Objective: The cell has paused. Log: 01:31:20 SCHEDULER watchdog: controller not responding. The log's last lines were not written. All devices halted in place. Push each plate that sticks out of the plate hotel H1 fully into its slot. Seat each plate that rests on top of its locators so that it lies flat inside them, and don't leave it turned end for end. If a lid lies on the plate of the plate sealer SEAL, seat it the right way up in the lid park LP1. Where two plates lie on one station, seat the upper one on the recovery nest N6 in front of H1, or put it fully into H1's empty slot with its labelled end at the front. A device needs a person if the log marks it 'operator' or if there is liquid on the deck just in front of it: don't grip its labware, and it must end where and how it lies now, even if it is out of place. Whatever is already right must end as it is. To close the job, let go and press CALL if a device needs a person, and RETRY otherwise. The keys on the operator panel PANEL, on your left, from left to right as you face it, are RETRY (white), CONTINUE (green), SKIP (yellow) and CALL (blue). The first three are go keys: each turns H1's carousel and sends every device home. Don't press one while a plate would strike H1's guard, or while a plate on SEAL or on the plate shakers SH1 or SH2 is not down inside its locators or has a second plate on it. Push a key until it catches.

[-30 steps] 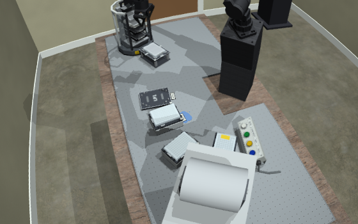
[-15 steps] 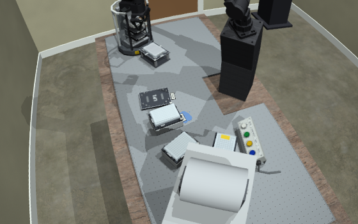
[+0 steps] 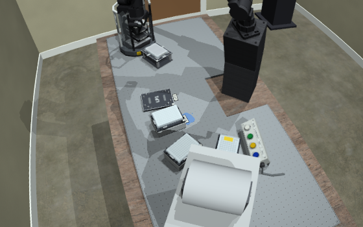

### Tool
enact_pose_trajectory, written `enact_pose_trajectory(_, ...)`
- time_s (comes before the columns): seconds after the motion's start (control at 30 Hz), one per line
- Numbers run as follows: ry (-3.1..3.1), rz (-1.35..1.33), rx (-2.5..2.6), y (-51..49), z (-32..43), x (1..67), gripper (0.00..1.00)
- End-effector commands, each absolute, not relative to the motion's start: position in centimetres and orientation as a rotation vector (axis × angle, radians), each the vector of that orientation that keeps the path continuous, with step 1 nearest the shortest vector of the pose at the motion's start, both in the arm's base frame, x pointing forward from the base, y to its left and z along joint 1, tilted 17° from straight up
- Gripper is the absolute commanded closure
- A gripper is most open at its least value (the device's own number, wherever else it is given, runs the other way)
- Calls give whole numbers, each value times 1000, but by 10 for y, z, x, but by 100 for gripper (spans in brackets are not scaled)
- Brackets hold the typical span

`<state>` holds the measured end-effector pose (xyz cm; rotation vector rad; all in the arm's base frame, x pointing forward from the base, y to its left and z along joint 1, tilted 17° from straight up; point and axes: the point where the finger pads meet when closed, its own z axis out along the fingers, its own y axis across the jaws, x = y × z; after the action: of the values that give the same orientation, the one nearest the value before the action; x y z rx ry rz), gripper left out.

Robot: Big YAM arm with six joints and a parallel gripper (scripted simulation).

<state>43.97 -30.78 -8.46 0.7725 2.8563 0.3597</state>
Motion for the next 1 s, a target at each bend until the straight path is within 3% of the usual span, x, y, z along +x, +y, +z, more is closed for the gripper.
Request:
enact_pose_trajectory(0.0, 2851, 359, 785, -291, -81, 450, 0)
enact_pose_trajectory(0.67, 2843, 354, 781, -250, -59, 479, 0)
enact_pose_trajectory(0.97, 2896, 306, 310, -222, -53, 486, 0)
